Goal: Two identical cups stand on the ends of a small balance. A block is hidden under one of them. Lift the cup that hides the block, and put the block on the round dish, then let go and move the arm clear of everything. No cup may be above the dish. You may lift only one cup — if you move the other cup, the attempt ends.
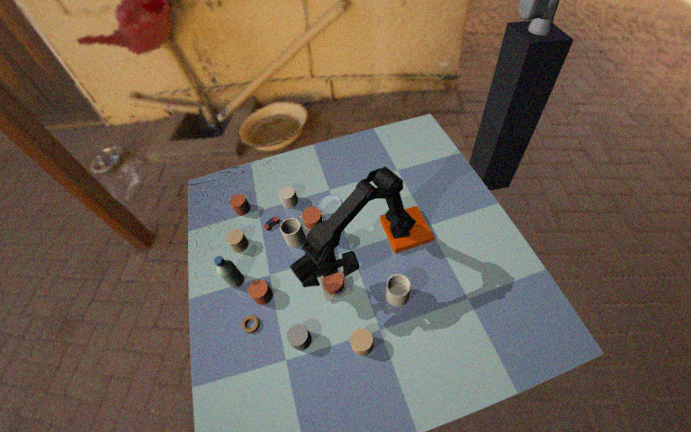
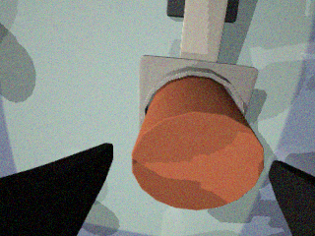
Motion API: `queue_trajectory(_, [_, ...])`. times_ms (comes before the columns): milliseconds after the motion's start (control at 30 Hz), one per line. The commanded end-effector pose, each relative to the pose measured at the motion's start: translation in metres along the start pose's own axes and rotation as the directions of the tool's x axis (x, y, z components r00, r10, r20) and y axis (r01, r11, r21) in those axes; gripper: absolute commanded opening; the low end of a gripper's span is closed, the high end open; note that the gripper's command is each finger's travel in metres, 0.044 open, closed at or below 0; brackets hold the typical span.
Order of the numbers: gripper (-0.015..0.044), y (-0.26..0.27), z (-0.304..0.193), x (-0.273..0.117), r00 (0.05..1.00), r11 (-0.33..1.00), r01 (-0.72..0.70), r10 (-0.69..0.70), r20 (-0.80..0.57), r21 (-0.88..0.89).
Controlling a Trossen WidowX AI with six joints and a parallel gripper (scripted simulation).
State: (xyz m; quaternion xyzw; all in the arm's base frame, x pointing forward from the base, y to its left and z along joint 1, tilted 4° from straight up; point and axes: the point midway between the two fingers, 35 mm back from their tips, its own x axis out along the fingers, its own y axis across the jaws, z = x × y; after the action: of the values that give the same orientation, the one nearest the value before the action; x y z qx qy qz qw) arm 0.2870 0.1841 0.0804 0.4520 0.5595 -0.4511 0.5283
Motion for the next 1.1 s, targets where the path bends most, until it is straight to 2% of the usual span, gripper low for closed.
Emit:
queue_trajectory(0, [0.044, -0.001, 0.001, 0.01, 1.0, 1.0, 0.004, -0.004, 0.007, 0.004])
queue_trajectory(700, [0.044, -0.003, 0.002, 0.041, 1.0, 1.0, 0.005, -0.005, 0.006, 0.007])
queue_trajectory(833, [0.0335, -0.003, 0.002, 0.041, 1.0, 1.0, 0.005, -0.005, 0.006, 0.007])
queue_trajectory(1067, [0.0288, -0.003, 0.002, 0.041, 1.0, 1.0, 0.005, -0.005, 0.006, 0.007])
